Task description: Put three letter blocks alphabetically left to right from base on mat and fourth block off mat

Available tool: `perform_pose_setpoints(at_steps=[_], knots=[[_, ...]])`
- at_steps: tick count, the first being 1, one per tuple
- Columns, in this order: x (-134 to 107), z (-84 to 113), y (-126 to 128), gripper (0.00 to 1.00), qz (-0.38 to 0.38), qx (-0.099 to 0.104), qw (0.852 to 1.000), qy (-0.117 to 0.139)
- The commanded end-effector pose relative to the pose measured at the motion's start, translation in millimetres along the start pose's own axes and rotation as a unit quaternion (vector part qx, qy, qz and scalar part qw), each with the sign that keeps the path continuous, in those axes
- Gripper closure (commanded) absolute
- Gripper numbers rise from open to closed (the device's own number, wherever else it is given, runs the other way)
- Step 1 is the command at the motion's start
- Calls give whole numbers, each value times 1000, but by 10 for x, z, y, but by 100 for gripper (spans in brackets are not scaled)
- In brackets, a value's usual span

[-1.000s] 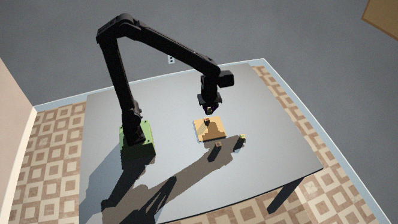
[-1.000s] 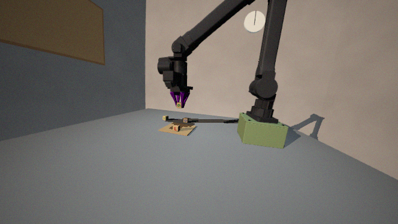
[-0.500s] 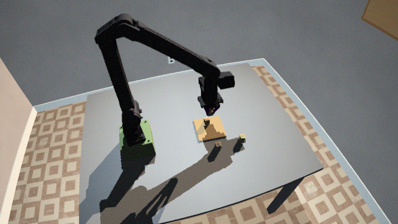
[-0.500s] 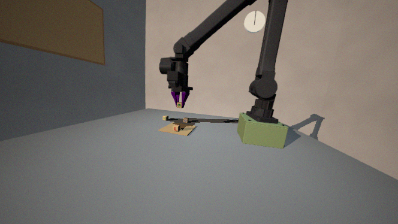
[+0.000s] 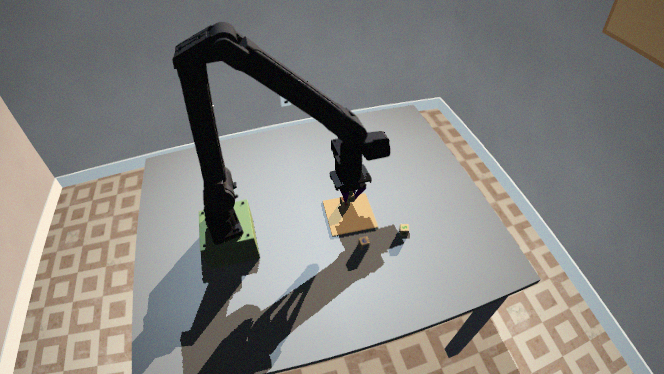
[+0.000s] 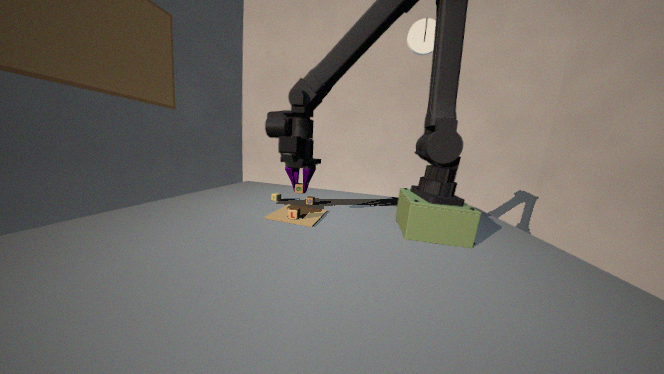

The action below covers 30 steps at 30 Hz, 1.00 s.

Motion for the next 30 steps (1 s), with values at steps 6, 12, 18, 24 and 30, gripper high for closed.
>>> perform_pose_setpoints(at_steps=[6,12,18,24,30], knots=[[15,-309,-7,80,-5,-5,1000,-3],[35,-527,1,80,-2,-5,1000,-3],[40,-483,-39,80,-2,-22,1000,-7],[39,-506,-33,80,-1,-20,1000,-7],[39,-506,-33,80,-1,-20,1000,-7]])
Point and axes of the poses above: the point where the finger pads meet when closed, its own z axis back along the fingers, its own y axis across the jaws, x = y × z, the point moved 9 cm from there along z, back along the fingers, and after that the axes turned 14 degrees about -z, right-handed, at the moved point
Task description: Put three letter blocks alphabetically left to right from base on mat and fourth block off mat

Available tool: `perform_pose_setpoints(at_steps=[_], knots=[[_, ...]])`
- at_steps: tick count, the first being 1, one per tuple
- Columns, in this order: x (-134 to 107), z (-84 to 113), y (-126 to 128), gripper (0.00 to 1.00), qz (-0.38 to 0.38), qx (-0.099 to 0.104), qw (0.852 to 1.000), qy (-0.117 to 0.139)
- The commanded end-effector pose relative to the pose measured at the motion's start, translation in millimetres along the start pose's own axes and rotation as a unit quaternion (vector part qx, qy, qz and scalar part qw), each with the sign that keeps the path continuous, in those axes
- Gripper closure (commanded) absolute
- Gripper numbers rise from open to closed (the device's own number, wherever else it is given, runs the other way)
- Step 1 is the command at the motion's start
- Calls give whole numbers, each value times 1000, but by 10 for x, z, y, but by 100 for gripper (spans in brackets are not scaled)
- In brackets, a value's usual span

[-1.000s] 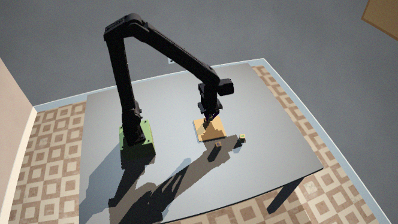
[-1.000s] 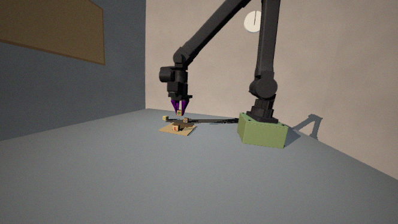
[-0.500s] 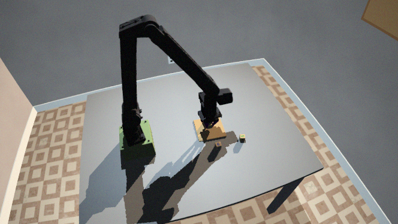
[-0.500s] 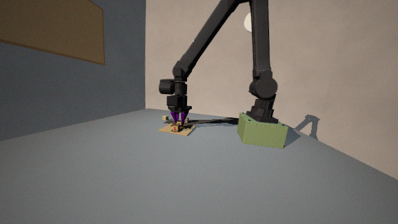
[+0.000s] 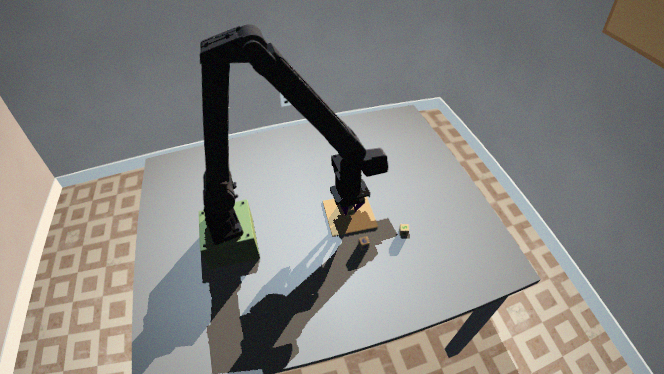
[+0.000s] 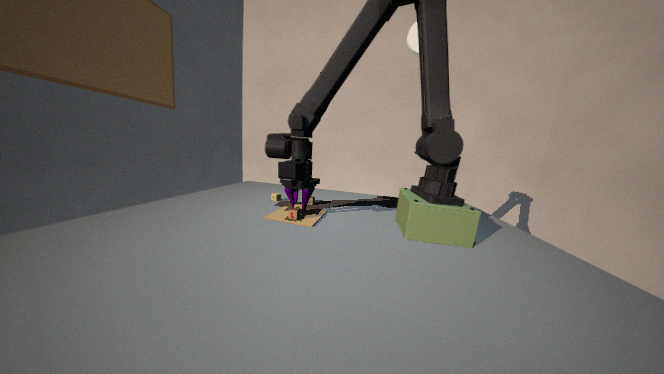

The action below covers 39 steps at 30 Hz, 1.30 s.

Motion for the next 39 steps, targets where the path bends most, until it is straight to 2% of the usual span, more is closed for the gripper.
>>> perform_pose_setpoints(at_steps=[1,18,39], knots=[[44,80,-30,80,-1,-18,1000,-6],[50,73,-30,80,-1,-17,1000,-6],[79,85,-148,80,-1,-22,1000,-7]])
Point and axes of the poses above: the point where the finger pads meet when closed, its own z axis back along the fingers, its own y axis across the jaws, x = y × z, the point moved 9 cm from there along z, back along the fingers, and after that the axes turned 14 degrees about -z, right-handed, at the moved point
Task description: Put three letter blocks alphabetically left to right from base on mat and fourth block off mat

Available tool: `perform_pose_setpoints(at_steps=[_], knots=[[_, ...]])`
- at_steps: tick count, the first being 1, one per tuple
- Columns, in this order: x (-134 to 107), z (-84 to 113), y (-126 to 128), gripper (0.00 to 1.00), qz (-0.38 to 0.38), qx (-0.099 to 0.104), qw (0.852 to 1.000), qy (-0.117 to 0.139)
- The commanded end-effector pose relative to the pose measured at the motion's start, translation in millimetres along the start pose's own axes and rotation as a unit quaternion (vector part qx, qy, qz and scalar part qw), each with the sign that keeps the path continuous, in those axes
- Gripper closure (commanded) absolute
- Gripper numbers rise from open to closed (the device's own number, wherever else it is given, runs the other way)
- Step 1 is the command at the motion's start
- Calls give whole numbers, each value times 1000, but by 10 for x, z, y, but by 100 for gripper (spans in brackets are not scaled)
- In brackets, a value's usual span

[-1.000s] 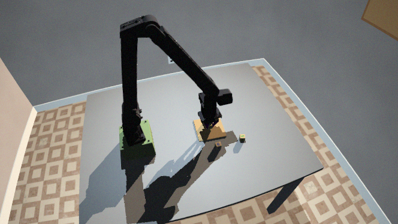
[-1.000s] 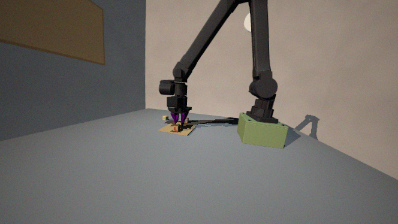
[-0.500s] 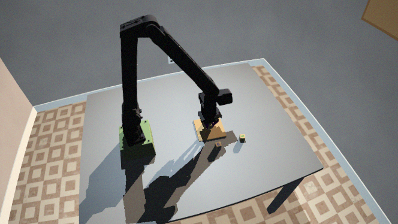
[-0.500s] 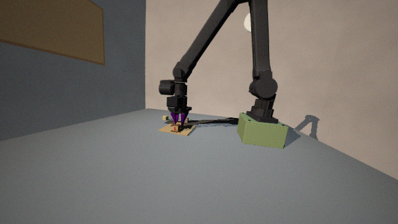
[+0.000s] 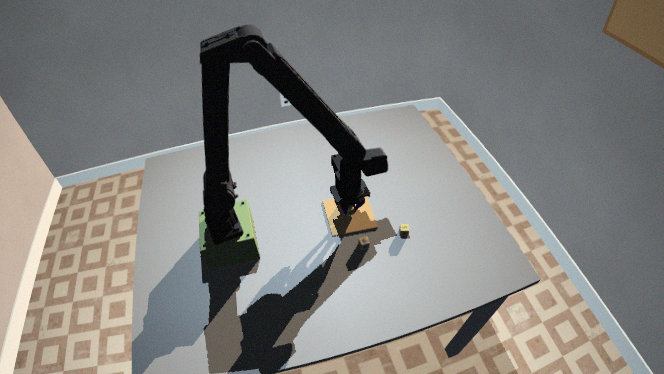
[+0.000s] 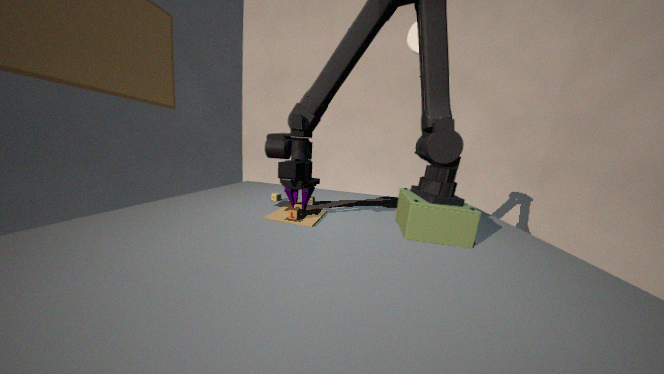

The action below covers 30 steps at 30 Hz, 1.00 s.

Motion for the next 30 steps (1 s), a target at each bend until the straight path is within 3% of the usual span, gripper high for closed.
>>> perform_pose_setpoints(at_steps=[1,30], knots=[[70,85,-151,80,-1,-22,1000,-7],[79,96,-204,80,-2,-22,1000,-7]])
Point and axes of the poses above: the point where the finger pads meet when closed, its own z axis back along the fingers, its own y axis across the jaws, x = y × z, the point moved 9 cm from there along z, back along the fingers, and after that the axes turned 14 degrees about -z, right-handed, at the moved point
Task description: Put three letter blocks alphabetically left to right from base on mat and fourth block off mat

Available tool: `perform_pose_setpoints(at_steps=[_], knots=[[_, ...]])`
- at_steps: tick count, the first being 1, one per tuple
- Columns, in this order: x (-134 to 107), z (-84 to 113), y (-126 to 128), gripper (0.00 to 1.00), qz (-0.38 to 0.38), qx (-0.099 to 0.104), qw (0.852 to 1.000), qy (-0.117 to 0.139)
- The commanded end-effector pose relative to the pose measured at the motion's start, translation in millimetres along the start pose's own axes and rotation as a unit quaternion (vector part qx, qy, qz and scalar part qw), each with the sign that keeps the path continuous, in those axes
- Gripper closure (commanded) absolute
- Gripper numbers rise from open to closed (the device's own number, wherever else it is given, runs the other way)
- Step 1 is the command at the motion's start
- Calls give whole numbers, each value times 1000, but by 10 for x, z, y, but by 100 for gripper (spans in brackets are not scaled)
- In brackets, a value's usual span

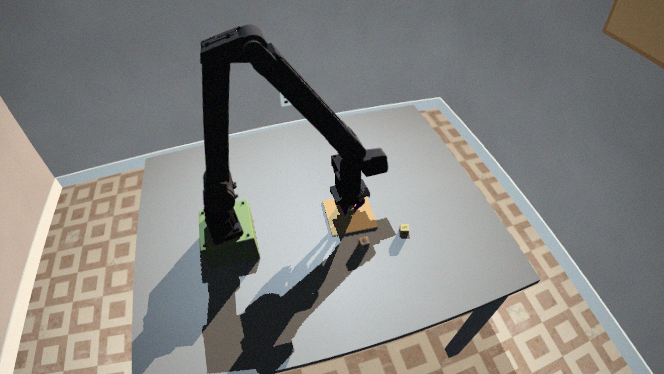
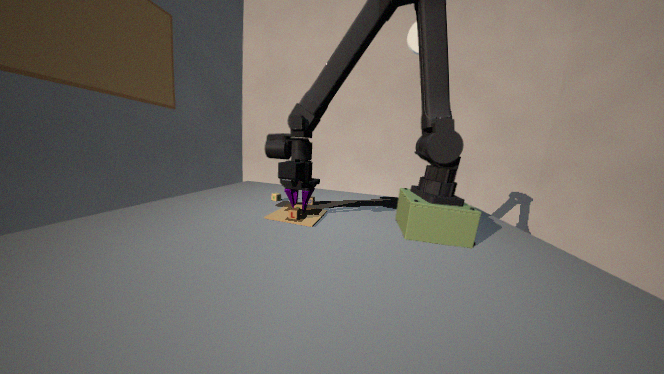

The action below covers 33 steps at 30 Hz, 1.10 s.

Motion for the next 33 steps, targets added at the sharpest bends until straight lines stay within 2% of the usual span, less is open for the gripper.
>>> perform_pose_setpoints(at_steps=[1,33], knots=[[80,105,-206,80,-2,-23,1000,-7],[81,112,-214,80,-2,-19,1000,-6]])
Point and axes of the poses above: the point where the finger pads meet when closed, its own z axis back along the fingers, its own y axis across the jaws, x = y × z, the point moved 9 cm from there along z, back along the fingers, and after that the axes turned 14 degrees about -z, right-handed, at the moved point
